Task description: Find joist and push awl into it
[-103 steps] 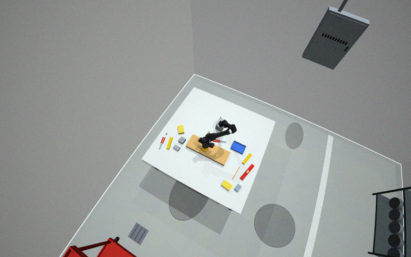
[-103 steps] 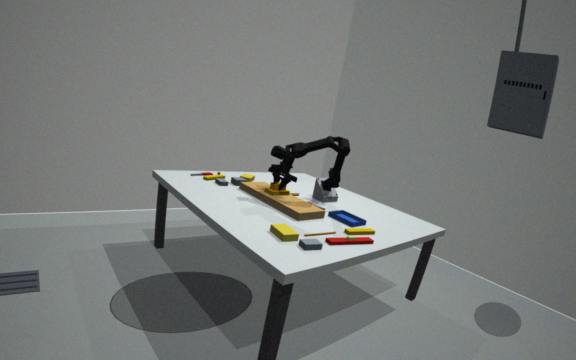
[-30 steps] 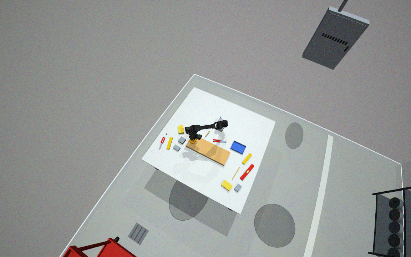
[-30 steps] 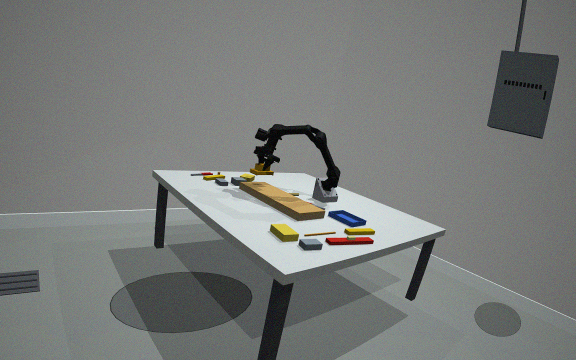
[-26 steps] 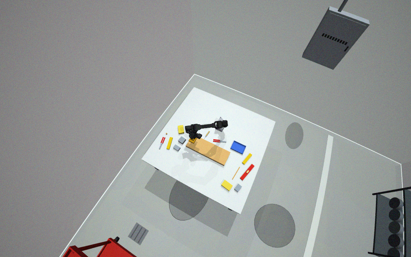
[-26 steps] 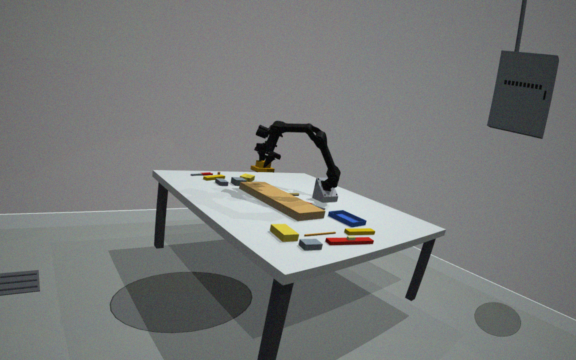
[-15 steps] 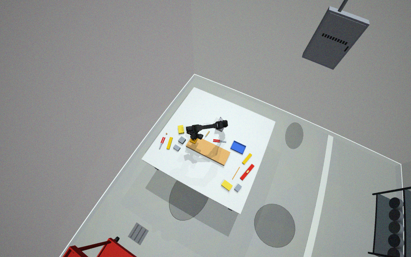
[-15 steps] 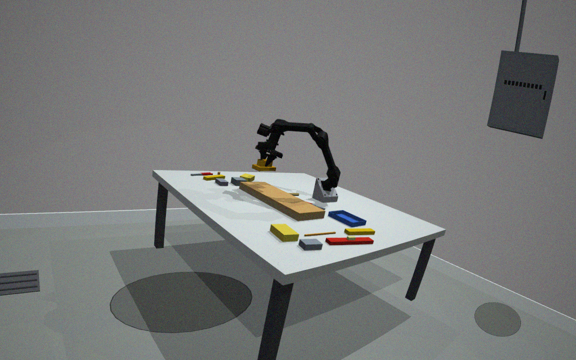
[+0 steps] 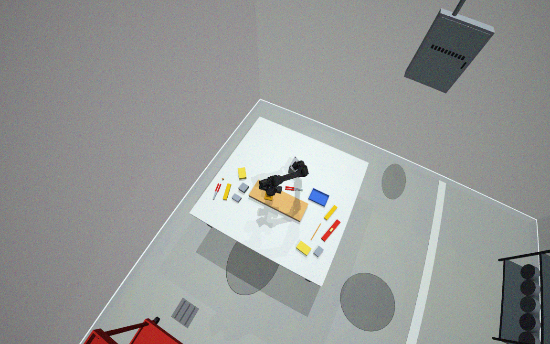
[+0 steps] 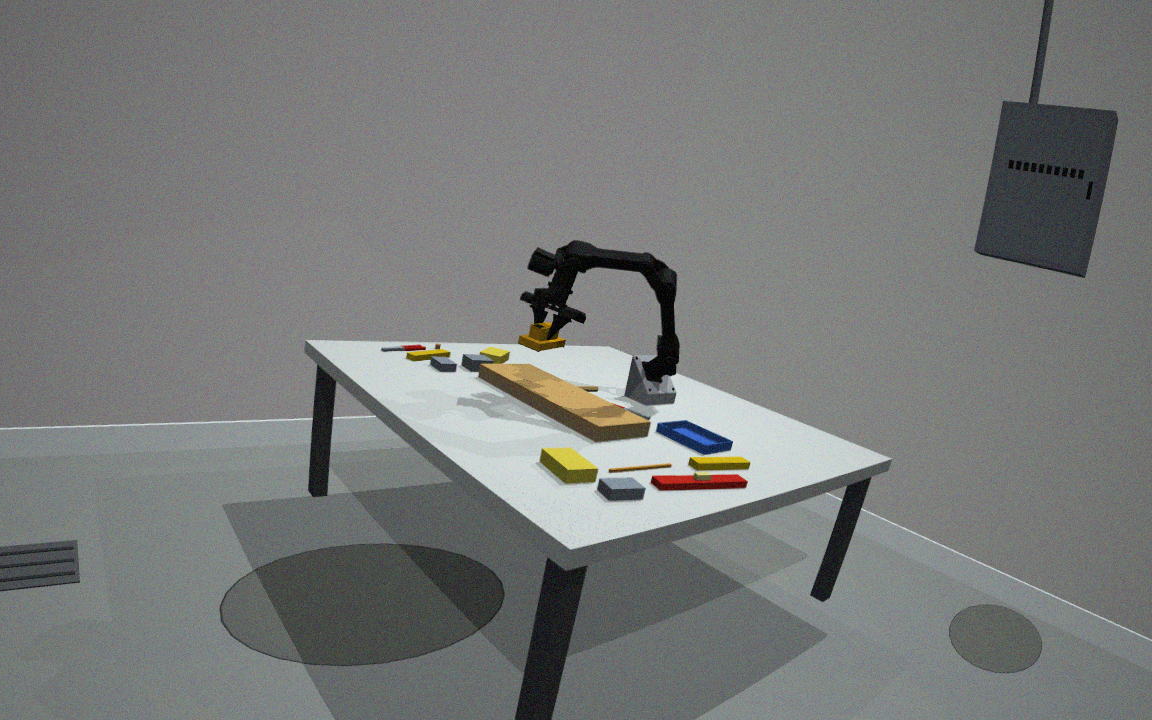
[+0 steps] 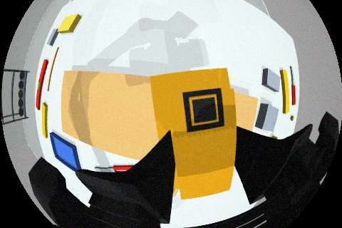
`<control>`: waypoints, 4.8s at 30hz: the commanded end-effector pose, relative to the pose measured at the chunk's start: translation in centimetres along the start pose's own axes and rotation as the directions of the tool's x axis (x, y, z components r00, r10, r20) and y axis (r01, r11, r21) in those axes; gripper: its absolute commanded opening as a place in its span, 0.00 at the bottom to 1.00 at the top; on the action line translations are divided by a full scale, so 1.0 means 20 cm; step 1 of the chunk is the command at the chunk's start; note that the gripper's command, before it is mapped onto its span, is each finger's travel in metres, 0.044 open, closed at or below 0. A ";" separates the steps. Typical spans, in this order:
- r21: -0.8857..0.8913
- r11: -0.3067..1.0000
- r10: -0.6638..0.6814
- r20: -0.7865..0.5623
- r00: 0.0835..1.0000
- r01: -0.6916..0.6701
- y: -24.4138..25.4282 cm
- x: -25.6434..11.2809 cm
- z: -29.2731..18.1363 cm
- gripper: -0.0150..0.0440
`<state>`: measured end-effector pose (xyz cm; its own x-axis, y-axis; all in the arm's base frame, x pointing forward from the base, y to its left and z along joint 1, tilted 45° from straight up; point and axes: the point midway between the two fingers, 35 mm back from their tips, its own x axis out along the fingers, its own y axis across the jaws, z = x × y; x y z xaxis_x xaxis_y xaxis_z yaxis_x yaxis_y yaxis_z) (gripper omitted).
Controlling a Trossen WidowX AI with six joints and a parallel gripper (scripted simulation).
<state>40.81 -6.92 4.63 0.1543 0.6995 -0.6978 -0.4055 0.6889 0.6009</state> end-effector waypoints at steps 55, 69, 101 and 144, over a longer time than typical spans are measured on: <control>-0.837 0.508 0.264 -0.072 0.962 -0.203 1.95 -0.03 -0.23 0.25; -0.925 0.293 0.359 -0.130 0.924 -0.244 2.22 -0.12 -0.53 0.25; -0.926 0.283 0.347 -0.142 0.927 -0.248 2.22 0.08 -0.56 0.25; -0.925 0.287 0.361 -0.136 0.923 -0.248 2.27 0.35 -0.64 0.25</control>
<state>11.95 26.35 22.20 -0.1299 0.8655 -0.4838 -0.9876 -0.1561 -0.0142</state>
